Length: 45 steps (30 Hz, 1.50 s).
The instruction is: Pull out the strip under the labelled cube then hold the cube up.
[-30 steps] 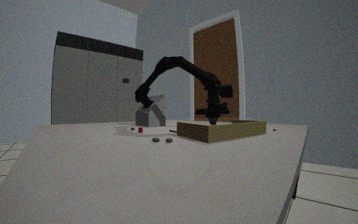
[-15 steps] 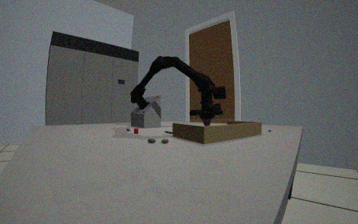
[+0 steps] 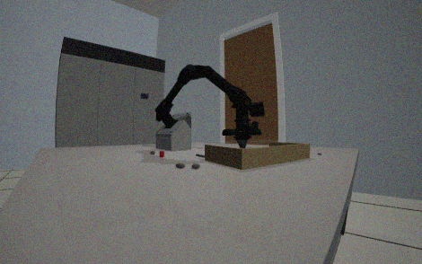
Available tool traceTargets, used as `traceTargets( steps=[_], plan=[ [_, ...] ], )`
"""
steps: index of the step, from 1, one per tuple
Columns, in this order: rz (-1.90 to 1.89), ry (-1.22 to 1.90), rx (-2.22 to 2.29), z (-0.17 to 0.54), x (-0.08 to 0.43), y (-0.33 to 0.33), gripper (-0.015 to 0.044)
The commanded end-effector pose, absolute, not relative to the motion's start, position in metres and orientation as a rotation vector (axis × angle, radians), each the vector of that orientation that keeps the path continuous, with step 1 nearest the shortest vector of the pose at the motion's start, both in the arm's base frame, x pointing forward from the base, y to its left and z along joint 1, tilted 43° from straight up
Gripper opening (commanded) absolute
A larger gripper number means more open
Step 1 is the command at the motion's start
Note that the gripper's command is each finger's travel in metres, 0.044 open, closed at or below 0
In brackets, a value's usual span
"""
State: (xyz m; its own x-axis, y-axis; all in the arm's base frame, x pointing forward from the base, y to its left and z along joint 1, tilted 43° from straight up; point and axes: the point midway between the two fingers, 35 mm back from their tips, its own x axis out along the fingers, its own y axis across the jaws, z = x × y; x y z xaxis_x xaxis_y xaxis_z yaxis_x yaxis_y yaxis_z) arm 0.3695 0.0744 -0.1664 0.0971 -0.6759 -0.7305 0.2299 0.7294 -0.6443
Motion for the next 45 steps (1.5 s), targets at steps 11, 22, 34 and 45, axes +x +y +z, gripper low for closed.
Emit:
traceTargets(
  steps=[11,22,34,45],
  plan=[
    [-0.702,1.343,-0.421,-0.175,0.340,0.073,0.0000],
    [-0.702,1.344,-0.421,-0.178,0.325,0.074,0.0000],
    [-0.701,1.345,-0.421,-0.181,0.309,0.076,0.0000],
    [-0.701,1.345,-0.421,-0.184,0.295,0.077,0.0000]
  ],
)
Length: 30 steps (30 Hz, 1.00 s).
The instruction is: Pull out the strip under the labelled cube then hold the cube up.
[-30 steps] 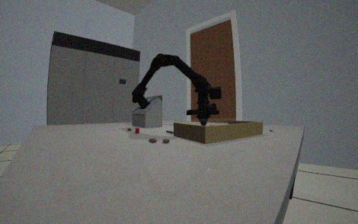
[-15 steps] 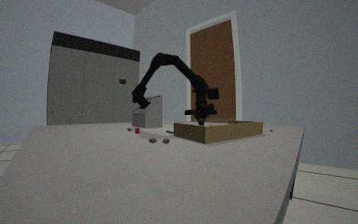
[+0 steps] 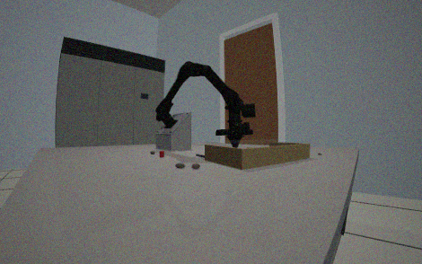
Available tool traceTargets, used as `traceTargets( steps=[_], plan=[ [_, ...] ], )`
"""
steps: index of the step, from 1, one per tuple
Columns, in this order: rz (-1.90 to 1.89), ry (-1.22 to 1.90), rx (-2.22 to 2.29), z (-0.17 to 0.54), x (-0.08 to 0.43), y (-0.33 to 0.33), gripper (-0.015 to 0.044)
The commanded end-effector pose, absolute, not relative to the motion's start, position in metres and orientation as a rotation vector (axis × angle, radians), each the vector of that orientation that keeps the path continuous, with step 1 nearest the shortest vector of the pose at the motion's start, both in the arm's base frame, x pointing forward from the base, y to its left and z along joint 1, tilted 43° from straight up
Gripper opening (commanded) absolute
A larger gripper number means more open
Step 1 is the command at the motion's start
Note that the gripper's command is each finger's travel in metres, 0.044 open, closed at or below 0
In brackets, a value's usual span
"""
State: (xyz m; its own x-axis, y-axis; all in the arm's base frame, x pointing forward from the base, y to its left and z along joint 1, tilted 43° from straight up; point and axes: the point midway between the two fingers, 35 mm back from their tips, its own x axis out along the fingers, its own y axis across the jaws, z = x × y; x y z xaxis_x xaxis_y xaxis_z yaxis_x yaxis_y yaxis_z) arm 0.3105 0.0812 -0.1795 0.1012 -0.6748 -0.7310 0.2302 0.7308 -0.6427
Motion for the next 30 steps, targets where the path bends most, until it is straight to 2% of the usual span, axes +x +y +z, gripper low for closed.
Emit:
traceTargets(
  steps=[1,30],
  plan=[
    [-0.701,1.345,-0.421,-0.184,0.294,0.077,0.0000],
    [-0.700,1.347,-0.421,-0.191,0.257,0.081,0.0000]
  ],
)
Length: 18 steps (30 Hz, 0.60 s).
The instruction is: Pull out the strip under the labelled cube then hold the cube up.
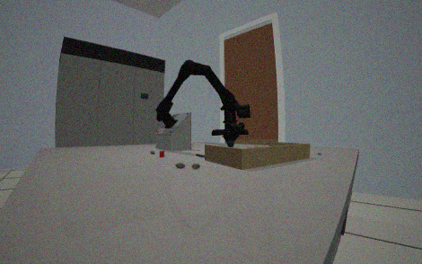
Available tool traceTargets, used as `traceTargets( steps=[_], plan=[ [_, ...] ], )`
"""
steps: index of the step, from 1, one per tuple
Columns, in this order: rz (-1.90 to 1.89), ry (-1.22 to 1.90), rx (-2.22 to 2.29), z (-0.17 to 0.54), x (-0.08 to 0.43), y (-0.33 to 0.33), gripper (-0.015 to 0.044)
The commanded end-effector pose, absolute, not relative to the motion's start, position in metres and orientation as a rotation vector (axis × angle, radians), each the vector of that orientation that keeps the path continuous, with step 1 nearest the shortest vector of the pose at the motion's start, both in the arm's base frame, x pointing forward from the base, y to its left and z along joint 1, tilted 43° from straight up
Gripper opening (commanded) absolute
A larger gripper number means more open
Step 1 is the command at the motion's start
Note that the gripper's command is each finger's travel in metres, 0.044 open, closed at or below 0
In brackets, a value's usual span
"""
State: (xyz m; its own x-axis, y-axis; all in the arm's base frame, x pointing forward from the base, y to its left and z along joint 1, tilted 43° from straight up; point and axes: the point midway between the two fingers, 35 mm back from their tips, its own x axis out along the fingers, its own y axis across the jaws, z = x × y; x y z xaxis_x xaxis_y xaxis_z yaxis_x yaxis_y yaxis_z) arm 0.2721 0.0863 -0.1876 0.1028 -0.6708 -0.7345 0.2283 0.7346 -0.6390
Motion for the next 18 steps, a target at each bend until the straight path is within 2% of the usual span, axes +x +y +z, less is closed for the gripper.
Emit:
traceTargets(
  steps=[1,18],
  plan=[
    [-0.700,1.348,-0.421,-0.191,0.255,0.081,0.0000],
    [-0.699,1.349,-0.421,-0.195,0.233,0.083,0.0000]
  ],
)
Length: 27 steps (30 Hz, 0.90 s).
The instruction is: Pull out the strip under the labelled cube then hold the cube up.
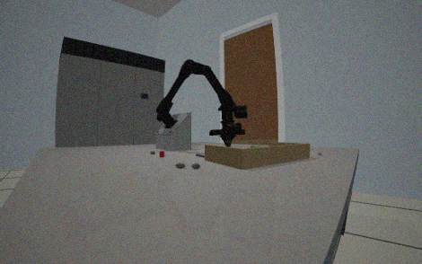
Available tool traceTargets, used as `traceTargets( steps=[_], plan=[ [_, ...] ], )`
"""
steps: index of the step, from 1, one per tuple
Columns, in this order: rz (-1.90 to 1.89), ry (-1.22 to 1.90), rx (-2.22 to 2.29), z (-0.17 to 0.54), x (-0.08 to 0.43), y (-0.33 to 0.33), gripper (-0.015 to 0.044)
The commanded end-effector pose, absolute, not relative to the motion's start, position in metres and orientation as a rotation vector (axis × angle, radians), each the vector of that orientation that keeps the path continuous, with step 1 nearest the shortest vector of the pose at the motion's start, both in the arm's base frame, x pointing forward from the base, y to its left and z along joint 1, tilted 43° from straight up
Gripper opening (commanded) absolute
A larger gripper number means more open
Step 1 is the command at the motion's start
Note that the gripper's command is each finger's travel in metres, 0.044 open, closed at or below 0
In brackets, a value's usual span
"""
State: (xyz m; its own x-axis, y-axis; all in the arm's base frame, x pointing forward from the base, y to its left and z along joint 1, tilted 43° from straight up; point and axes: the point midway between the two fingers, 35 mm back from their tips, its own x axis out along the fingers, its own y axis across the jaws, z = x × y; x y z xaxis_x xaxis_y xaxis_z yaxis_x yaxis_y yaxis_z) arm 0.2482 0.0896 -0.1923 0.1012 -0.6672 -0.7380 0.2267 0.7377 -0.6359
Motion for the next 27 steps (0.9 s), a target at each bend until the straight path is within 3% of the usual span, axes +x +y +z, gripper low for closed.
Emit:
traceTargets(
  steps=[1,27],
  plan=[
    [-0.699,1.349,-0.421,-0.1956,0.2313,0.0835,0.0000],
    [-0.699,1.349,-0.420,-0.1971,0.2229,0.0843,0.0000]
  ],
)
